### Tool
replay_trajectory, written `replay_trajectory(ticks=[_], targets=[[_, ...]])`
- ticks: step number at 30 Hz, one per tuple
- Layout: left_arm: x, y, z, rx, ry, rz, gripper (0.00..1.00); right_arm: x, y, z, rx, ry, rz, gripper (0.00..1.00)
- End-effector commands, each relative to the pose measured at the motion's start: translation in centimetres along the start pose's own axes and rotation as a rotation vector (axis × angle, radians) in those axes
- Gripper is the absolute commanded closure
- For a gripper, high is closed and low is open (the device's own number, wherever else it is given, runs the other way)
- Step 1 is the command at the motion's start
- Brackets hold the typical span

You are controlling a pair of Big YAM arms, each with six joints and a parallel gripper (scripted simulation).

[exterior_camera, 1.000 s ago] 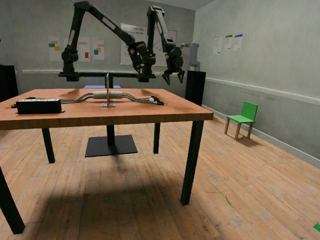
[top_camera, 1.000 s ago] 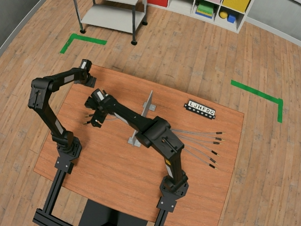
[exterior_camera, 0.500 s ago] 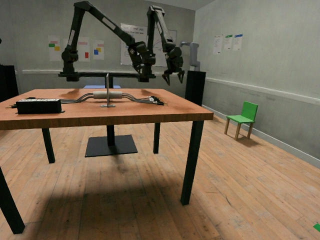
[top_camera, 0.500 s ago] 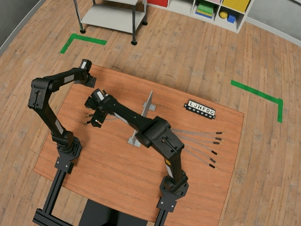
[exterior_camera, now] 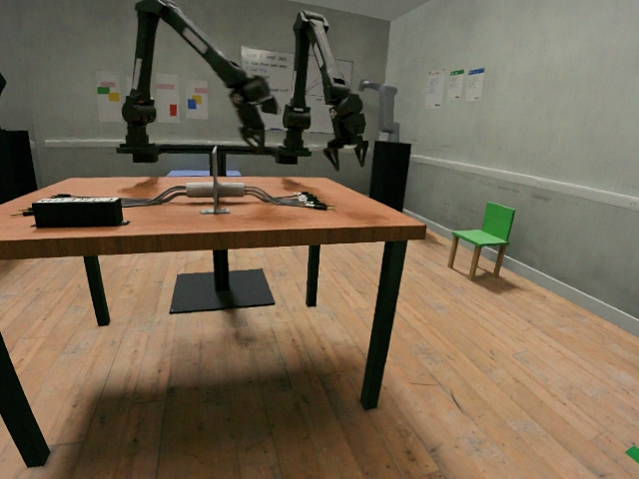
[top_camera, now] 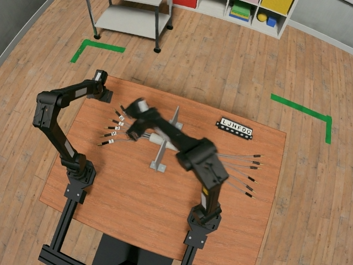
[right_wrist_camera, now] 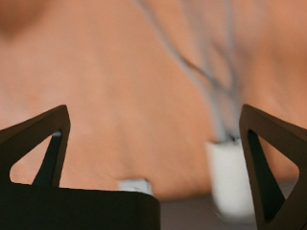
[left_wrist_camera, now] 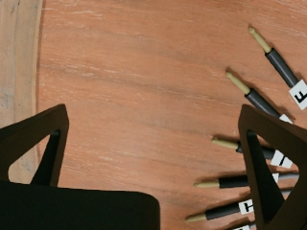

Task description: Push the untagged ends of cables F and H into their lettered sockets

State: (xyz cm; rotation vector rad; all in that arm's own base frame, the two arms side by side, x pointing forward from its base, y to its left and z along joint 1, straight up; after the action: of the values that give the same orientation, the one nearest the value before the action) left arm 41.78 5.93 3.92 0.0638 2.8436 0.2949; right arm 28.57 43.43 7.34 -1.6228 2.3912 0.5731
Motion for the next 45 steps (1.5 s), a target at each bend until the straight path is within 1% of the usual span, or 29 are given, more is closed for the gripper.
replay_trajectory(ticks=[1, 2, 4, 5, 6, 8, 11, 15, 19, 21, 26, 31, 32, 33, 36, 38, 39, 41, 43, 44, 45], targets=[[0.1, -0.6, -0.8, 0.004, -0.031, 0.021, 0.0, 0.7, -6.4, -5.5, 0.087, -0.115, 0.16, 0.0], [0.2, -0.7, -0.9, 0.007, -0.038, 0.026, 0.0, 1.6, -8.0, -6.5, 0.111, -0.131, 0.202, 0.0], [0.2, -0.7, -0.9, 0.007, -0.038, 0.026, 0.0, 1.6, -8.0, -6.5, 0.111, -0.131, 0.202, 0.0], [-0.5, -0.8, -1.3, 0.007, -0.064, 0.028, 0.0, 1.5, -9.7, -8.0, 0.137, -0.168, 0.24, 0.0], [0.7, -1.3, -1.2, 0.015, -0.062, 0.037, 0.0, 3.8, -11.0, -8.5, 0.16, -0.161, 0.297, 0.0], [1.5, -2.1, -1.6, 0.032, -0.091, 0.051, 0.0, 6.6, -14.0, -10.6, 0.219, -0.189, 0.391, 0.0], [3.0, -3.8, -2.4, 0.066, -0.147, 0.076, 0.0, 11.8, -18.1, -14.1, 0.319, -0.233, 0.547, 0.0], [4.8, -5.6, -3.4, 0.106, -0.212, 0.092, 0.0, 17.9, -21.2, -17.5, 0.425, -0.279, 0.723, 0.0], [6.8, -7.7, -4.3, 0.153, -0.283, 0.113, 0.0, 25.2, -23.2, -21.1, 0.549, -0.33, 0.927, 0.0], [6.8, -7.7, -4.3, 0.153, -0.283, 0.113, 0.0, 25.2, -23.2, -21.1, 0.549, -0.33, 0.927, 0.0], [8.9, -9.9, -5.4, 0.203, -0.357, 0.149, 0.0, 34.4, -23.4, -24.7, 0.708, -0.388, 1.173, 0.0], [10.0, -11.0, -5.8, 0.226, -0.392, 0.173, 0.0, 41.7, -21.9, -26.9, 0.846, -0.427, 1.372, 0.0], [9.0, -11.1, -6.2, 0.226, -0.413, 0.173, 0.0, 42.7, -21.5, -27.1, 0.868, -0.433, 1.402, 0.0], [9.0, -11.1, -6.2, 0.224, -0.415, 0.185, 0.0, 43.6, -21.2, -27.3, 0.885, -0.437, 1.427, 0.0], [9.2, -10.9, -5.8, 0.221, -0.403, 0.178, 0.0, 46.0, -20.2, -27.7, 0.931, -0.442, 1.495, 0.0], [9.2, -10.9, -5.8, 0.221, -0.403, 0.178, 0.0, 46.0, -20.2, -27.7, 0.931, -0.442, 1.495, 0.0], [9.2, -10.9, -5.8, 0.221, -0.403, 0.178, 0.0, 46.1, -20.7, -28.8, 0.957, -0.466, 1.5, 0.0], [9.2, -10.9, -5.8, 0.221, -0.403, 0.178, 0.0, 46.9, -20.3, -29.0, 0.975, -0.465, 1.519, 0.0], [9.2, -10.9, -5.8, 0.221, -0.403, 0.178, 0.0, 47.6, -19.4, -27.9, 0.969, -0.438, 1.53, 0.0], [9.2, -10.9, -5.8, 0.221, -0.403, 0.178, 0.0, 47.3, -20.1, -29.0, 0.984, -0.456, 1.518, 0.0], [9.2, -10.9, -5.8, 0.221, -0.403, 0.178, 0.0, 47.1, -20.2, -28.6, 0.973, -0.448, 1.513, 0.0]])
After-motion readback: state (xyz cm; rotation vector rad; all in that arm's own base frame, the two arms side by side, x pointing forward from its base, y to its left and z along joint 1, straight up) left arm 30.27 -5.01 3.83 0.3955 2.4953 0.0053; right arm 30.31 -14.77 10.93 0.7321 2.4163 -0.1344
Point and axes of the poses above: on each arm, the point where the finger pads meet when closed, its own z axis out along the fingers, its own y axis across the jaws, x = y × z, the point moved 6 cm from there along -z, back along the fingers, and after that the axes turned 8 degrees about z, right-handed, at the moved point
